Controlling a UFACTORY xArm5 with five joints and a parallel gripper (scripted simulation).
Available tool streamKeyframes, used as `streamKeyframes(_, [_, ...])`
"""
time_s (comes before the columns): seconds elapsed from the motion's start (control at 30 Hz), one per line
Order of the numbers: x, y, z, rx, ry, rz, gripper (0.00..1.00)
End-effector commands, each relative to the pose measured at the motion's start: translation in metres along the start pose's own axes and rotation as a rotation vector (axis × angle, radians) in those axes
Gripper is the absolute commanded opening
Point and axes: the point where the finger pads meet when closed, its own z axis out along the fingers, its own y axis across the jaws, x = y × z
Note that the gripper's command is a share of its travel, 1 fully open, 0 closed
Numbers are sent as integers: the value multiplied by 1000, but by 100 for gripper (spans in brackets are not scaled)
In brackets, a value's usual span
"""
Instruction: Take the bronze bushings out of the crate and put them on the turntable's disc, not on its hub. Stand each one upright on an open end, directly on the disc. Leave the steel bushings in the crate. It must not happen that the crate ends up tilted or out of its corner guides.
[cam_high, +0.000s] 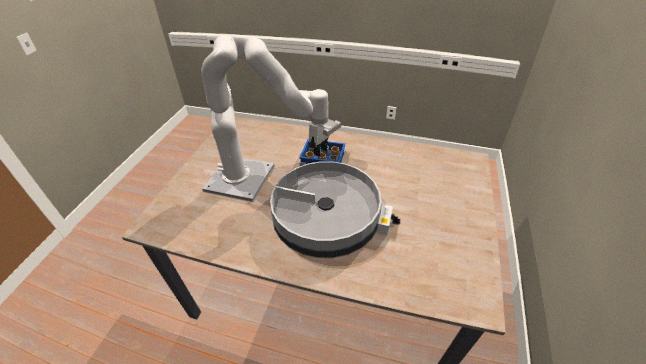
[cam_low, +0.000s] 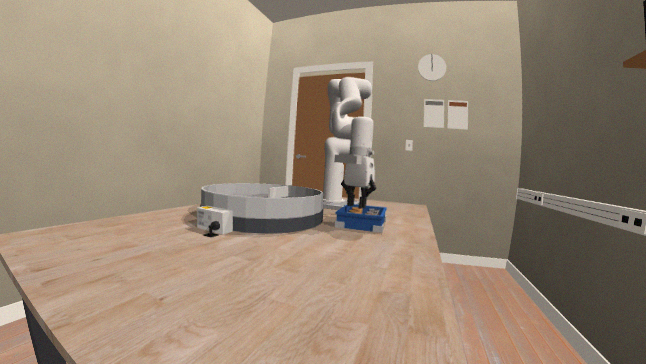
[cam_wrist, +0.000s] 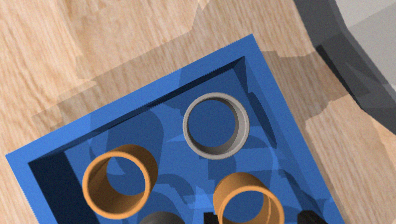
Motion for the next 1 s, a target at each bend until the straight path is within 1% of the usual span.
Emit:
streamKeyframes(0.0, [1, -1, -1, 2, 2, 0, 48])
streamKeyframes(0.3, [1, -1, 6, 2, 2, 0, 48])
streamKeyframes(0.77, [1, -1, 7, 2, 2, 0, 48])
streamKeyframes(0.97, [1, -1, 11, 2, 2, 0, 48])
